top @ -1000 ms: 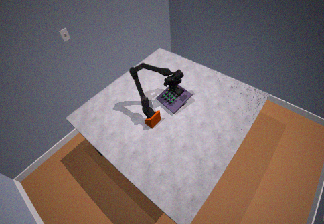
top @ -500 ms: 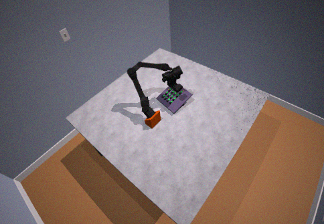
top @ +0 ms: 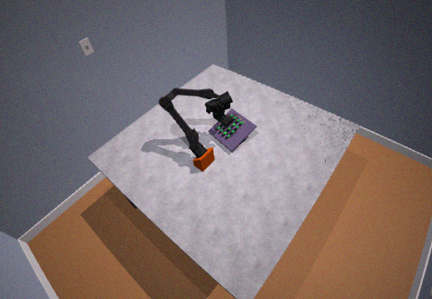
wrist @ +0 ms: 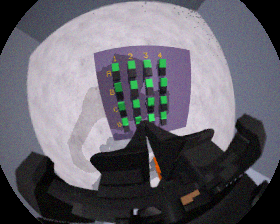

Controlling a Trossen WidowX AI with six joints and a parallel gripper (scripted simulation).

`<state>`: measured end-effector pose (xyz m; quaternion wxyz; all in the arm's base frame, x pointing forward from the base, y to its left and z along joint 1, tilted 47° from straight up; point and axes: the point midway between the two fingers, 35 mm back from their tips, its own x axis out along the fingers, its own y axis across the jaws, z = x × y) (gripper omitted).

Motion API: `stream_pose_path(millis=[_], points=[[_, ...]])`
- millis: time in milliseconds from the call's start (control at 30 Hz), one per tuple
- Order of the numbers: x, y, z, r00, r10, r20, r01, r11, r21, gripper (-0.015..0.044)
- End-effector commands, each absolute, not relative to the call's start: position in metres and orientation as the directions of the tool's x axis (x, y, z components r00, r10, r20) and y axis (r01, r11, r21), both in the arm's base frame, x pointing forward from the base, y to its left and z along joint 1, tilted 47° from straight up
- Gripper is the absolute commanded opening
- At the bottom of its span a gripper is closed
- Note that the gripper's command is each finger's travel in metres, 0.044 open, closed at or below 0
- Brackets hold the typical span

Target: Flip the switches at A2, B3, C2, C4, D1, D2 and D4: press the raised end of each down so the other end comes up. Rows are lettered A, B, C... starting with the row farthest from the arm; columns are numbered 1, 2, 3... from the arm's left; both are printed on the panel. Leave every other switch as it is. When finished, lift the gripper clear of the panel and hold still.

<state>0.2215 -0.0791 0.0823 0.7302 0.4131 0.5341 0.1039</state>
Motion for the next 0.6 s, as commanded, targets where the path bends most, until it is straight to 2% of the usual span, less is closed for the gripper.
stream_pose_path(millis=[0, 567], points=[[0.227, -0.061, 0.068, 0.419, 0.589, -0.691, 0.288, 0.636, 0.716, 0.0000], [0.237, -0.046, 0.052, 0.425, 0.587, -0.689, 0.286, 0.634, 0.718, 0.0000]])
